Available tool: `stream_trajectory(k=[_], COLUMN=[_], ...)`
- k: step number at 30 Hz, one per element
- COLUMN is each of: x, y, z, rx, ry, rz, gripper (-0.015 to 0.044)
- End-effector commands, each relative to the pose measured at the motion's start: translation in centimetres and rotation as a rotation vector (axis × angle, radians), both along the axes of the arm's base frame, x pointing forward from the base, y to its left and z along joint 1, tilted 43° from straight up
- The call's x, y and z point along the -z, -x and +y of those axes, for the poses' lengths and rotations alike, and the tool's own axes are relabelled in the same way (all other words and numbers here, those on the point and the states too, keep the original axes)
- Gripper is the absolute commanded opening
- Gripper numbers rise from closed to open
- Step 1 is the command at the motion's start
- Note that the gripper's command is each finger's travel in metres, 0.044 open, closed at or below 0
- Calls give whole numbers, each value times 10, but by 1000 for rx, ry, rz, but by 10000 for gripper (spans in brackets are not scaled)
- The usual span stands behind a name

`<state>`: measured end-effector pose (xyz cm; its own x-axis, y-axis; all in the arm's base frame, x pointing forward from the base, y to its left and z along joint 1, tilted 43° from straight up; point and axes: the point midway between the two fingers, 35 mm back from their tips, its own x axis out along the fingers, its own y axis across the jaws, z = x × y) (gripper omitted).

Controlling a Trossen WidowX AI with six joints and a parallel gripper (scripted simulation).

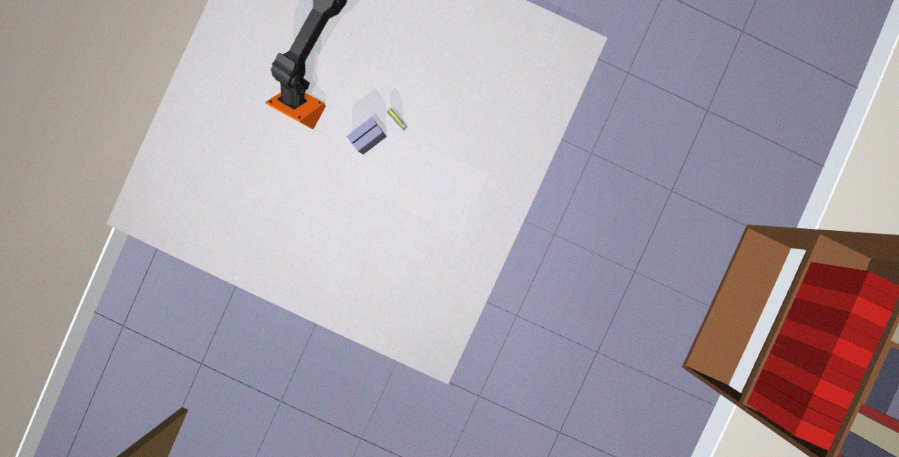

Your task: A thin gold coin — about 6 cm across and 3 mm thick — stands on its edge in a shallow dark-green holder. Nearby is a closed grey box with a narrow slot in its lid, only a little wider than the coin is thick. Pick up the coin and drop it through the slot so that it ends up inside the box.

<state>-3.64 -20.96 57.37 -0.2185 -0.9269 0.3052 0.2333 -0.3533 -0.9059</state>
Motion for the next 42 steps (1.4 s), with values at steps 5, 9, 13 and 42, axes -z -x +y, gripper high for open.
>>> stream_trajectory(k=[5,9,13,42], x=[77,106,136,395], y=[-83,-120,-155,-364], z=[-75,-88,-93,186], rx=[-390,-517,-627,-483], ry=[-311,-437,-575,-2409], rz=[-141,-190,-243,-352], gripper=[161,161,161,161])
